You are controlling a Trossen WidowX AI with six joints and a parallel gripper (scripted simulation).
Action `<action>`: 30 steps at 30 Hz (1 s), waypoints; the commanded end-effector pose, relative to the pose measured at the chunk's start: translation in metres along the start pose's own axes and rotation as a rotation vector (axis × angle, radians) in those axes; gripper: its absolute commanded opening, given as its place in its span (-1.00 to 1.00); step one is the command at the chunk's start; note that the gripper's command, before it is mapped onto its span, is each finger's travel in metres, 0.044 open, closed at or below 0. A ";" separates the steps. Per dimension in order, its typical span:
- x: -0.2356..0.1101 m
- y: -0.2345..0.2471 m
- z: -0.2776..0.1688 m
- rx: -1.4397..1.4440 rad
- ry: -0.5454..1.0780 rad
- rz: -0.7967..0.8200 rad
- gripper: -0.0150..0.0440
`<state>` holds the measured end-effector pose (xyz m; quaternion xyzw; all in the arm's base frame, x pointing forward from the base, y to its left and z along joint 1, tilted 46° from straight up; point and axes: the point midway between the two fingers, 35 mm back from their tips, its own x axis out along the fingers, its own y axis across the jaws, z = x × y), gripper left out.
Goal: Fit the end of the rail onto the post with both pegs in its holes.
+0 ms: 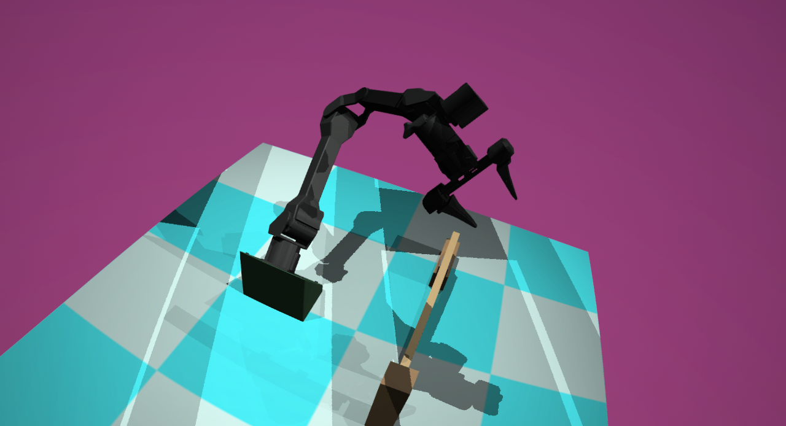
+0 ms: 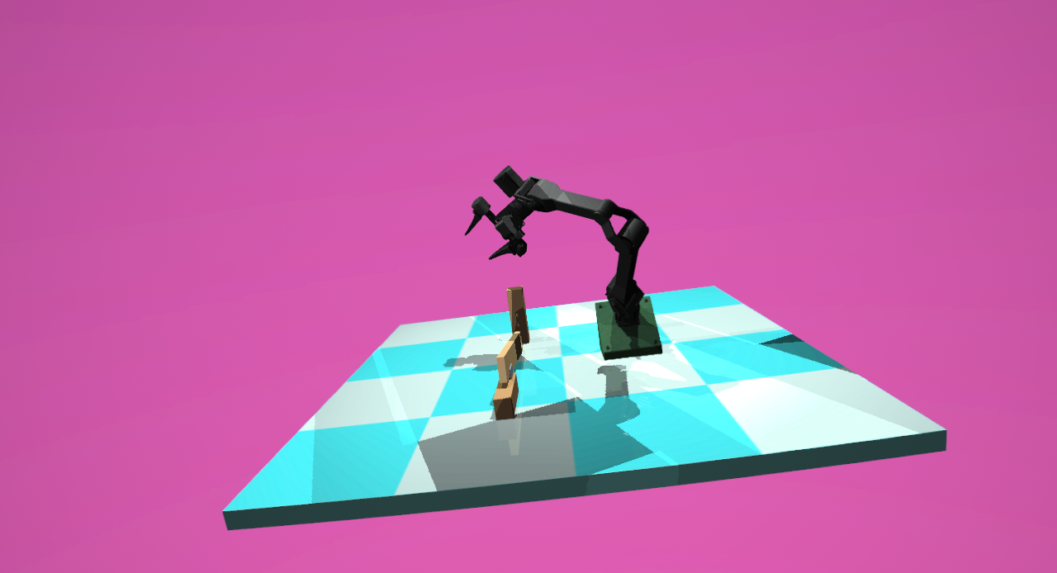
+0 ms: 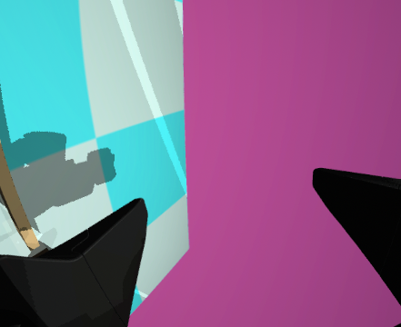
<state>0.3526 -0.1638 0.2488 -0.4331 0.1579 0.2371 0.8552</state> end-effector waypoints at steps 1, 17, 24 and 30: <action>0.051 0.049 -0.021 0.036 -0.020 0.238 1.00; 0.125 0.225 -0.036 0.089 -0.177 0.956 1.00; 0.130 0.231 -0.034 0.089 -0.176 0.956 1.00; 0.136 0.239 -0.033 0.089 -0.176 0.956 1.00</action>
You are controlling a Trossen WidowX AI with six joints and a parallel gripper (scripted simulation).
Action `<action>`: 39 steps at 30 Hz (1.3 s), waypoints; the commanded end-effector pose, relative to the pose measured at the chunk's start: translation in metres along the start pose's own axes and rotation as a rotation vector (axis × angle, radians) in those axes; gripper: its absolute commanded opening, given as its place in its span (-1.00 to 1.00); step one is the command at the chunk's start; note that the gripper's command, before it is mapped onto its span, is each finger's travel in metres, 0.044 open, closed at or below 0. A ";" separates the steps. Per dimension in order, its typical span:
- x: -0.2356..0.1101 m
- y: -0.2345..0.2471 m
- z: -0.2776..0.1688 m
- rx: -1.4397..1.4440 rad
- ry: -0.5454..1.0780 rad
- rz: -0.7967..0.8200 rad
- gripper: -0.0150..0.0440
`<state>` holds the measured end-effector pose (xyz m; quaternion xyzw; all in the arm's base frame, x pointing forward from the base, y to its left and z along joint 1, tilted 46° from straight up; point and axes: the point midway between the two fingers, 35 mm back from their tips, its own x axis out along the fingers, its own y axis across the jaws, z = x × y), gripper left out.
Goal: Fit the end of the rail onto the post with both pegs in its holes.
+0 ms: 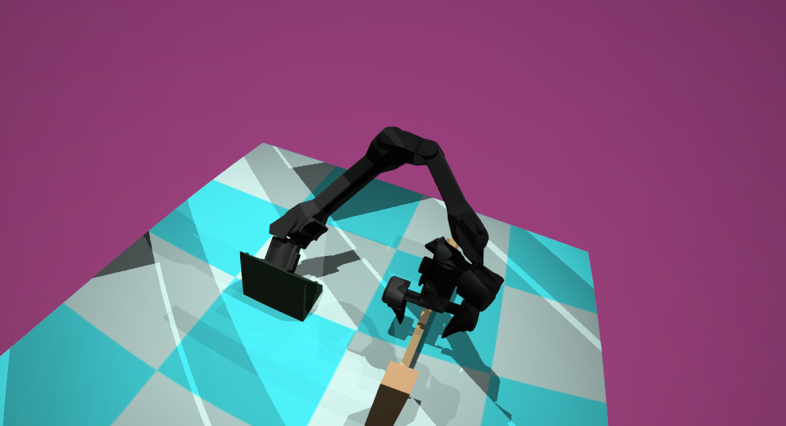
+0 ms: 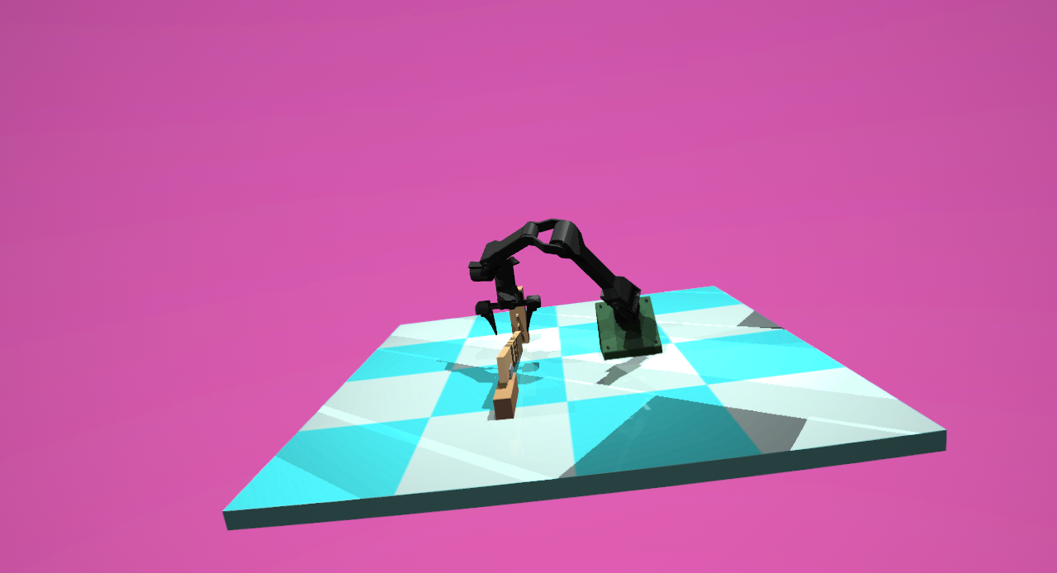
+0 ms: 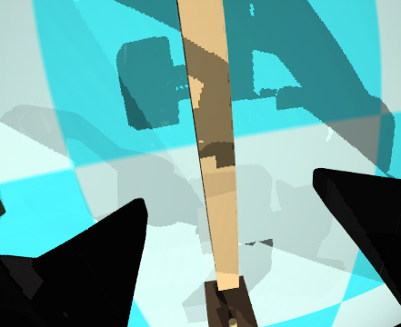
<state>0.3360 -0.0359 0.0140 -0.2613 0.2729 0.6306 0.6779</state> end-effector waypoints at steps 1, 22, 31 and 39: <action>0.010 0.002 -0.003 0.014 -0.006 0.007 1.00; 0.043 0.003 -0.002 0.014 -0.008 0.007 1.00; 0.057 0.004 -0.001 0.014 -0.010 0.007 1.00; 0.061 0.005 -0.001 0.014 -0.010 0.007 0.64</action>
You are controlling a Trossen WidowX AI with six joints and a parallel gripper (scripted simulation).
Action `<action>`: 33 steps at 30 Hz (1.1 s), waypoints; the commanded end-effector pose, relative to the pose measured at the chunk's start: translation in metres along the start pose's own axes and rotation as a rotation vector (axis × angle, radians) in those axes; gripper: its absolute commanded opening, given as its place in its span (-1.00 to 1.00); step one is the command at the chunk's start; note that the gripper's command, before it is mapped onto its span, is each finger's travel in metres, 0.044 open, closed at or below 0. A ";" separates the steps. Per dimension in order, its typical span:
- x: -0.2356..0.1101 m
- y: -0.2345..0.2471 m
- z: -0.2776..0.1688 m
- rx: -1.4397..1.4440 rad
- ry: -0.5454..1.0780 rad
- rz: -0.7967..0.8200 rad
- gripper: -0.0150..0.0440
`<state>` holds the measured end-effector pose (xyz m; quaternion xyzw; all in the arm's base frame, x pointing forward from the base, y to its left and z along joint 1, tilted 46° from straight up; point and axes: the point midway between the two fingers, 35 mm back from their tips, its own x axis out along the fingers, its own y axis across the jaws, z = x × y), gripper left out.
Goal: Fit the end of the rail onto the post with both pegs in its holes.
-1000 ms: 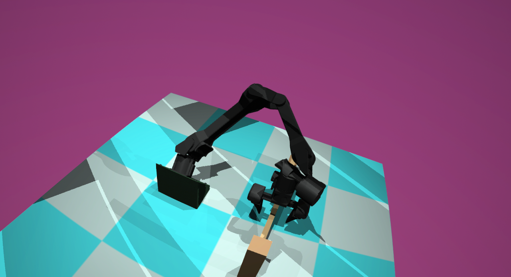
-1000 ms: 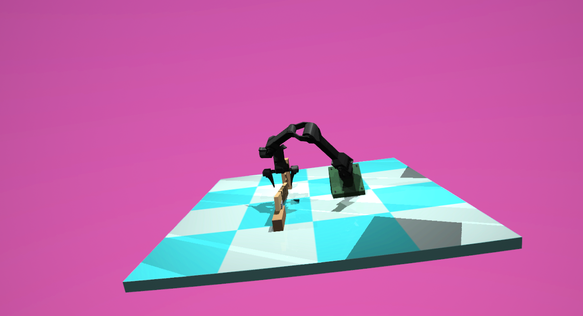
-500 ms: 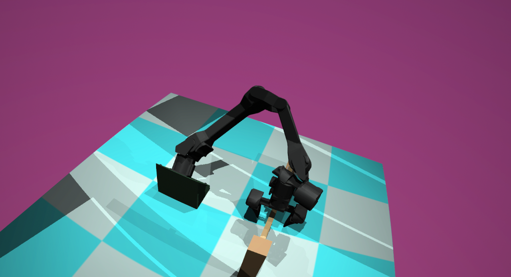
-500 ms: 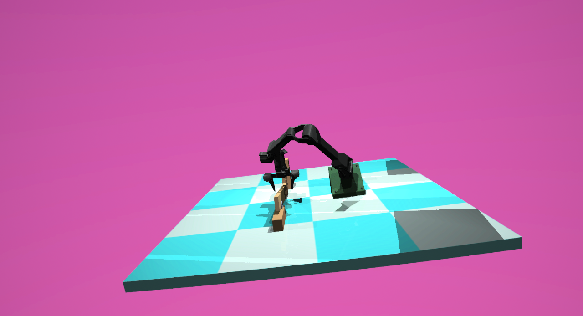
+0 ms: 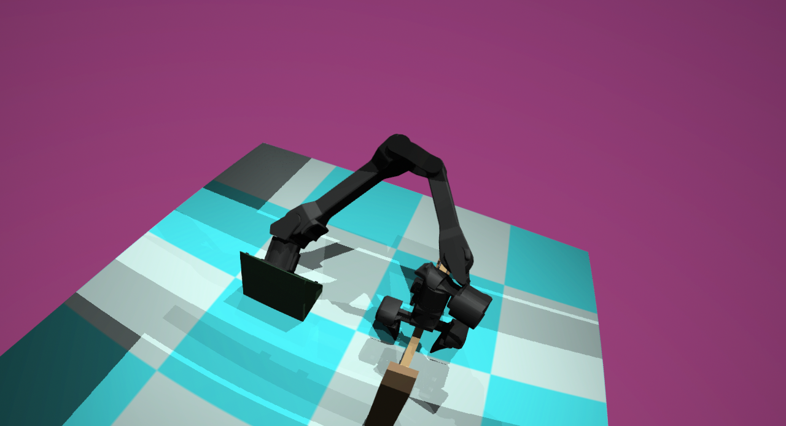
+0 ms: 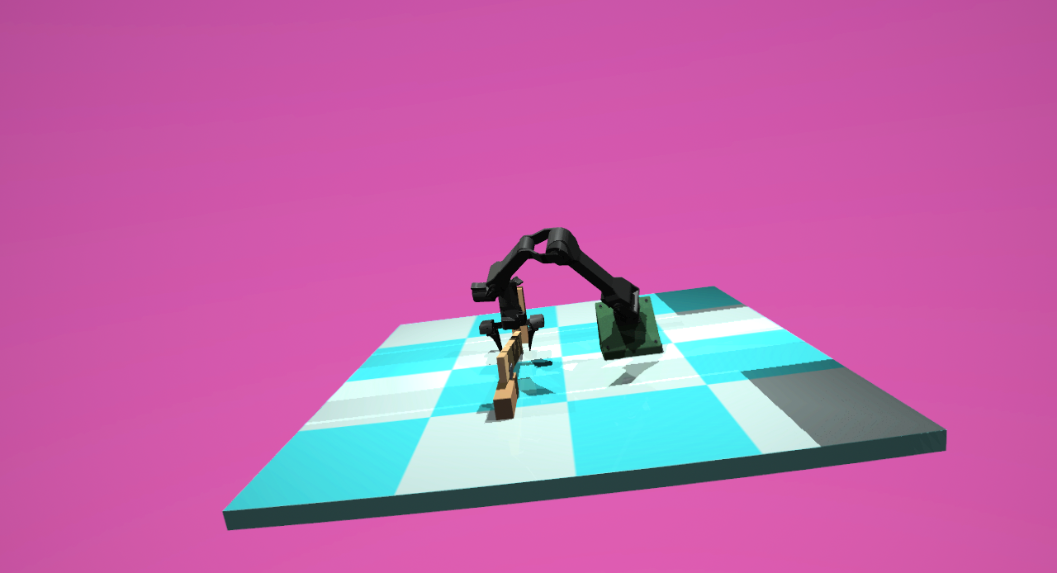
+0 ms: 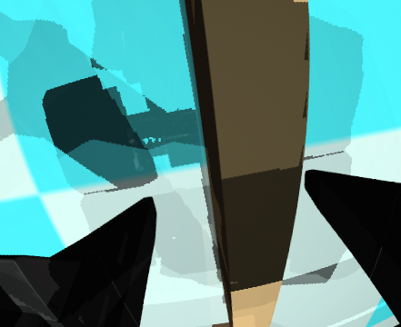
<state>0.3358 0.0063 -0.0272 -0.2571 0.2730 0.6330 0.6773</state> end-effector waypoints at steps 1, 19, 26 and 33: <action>0.002 0.001 -0.001 0.009 -0.004 0.001 0.56; 0.002 0.001 -0.001 0.009 -0.004 0.001 -0.49; 0.002 0.001 -0.001 0.009 -0.004 0.001 -0.49; 0.000 0.001 -0.001 0.009 -0.004 0.001 -0.49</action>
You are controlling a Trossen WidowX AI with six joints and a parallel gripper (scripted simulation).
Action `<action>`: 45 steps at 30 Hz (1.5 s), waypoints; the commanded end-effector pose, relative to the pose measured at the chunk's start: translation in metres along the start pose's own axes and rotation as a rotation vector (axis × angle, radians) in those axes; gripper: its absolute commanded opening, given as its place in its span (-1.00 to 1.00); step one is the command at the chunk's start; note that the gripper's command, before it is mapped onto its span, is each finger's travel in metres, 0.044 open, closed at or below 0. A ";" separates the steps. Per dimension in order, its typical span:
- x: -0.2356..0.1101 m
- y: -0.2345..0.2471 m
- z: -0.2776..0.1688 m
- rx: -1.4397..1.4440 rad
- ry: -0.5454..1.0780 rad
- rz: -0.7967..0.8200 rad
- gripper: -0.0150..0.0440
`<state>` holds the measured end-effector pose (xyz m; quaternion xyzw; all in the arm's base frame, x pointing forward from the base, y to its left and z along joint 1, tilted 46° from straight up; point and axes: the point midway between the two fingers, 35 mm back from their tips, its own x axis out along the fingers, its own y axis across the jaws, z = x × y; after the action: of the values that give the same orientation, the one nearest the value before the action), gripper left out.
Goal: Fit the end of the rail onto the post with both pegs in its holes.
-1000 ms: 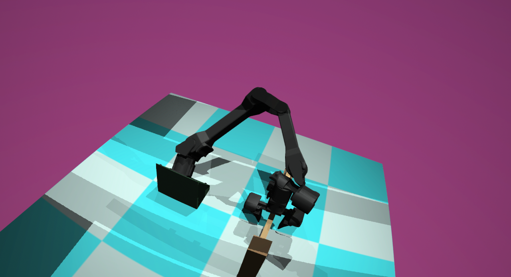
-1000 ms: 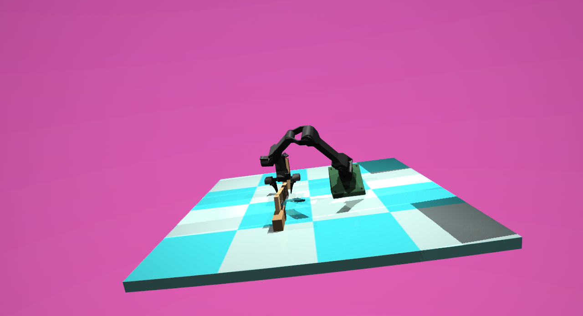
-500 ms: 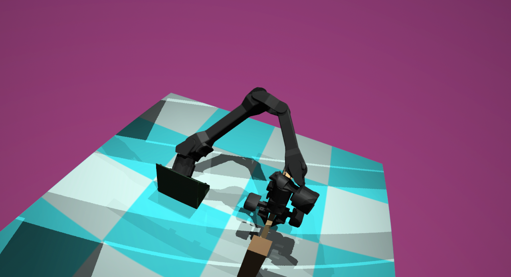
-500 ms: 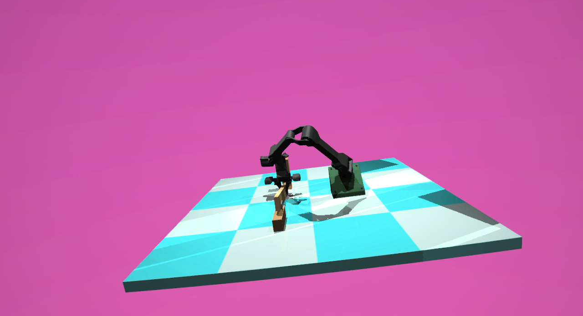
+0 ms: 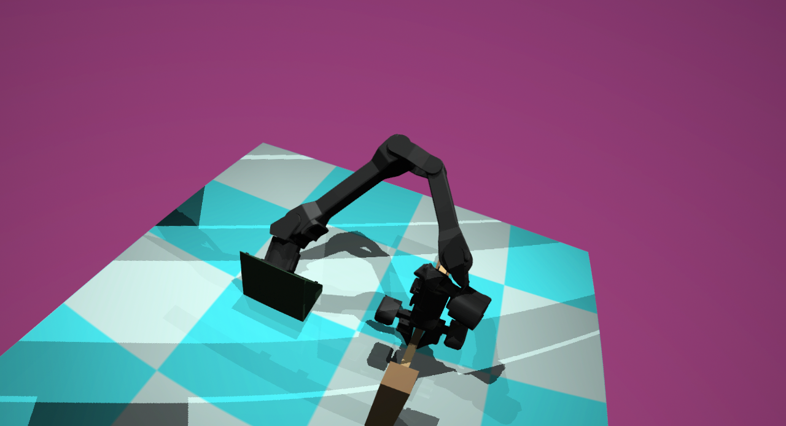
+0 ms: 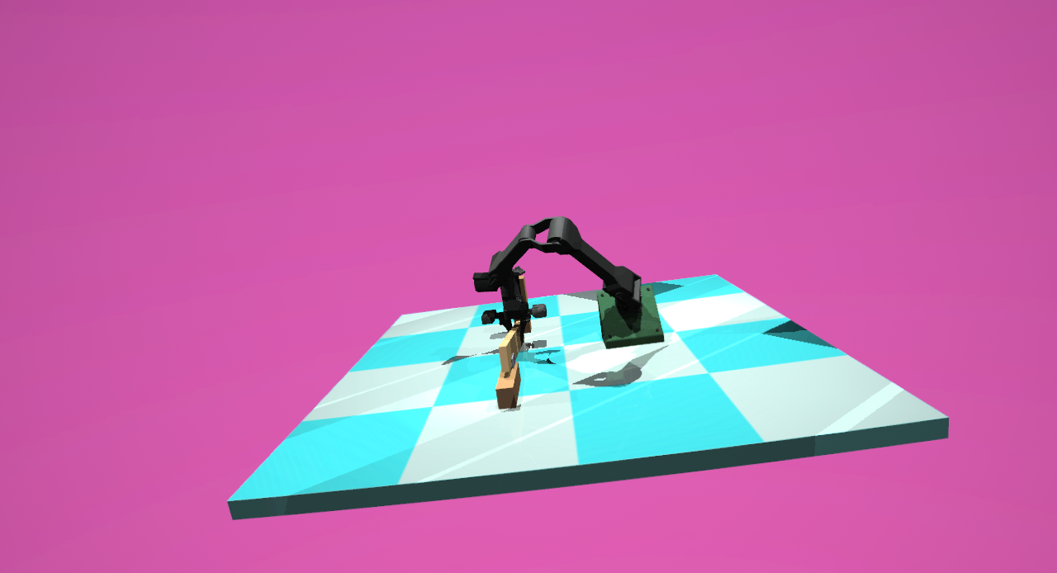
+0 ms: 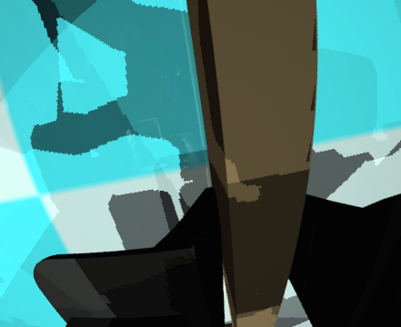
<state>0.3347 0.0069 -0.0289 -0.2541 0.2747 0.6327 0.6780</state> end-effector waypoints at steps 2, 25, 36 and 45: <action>-0.002 0.000 0.000 0.003 -0.002 0.000 -0.49; -0.014 -0.003 0.000 0.002 -0.002 0.000 -0.49; -0.019 -0.004 0.000 0.002 -0.002 0.000 -0.49; -0.024 -0.005 0.000 0.002 -0.002 0.000 -0.49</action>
<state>0.3349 -0.0047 -0.0173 -0.2504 0.2778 0.6381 0.6731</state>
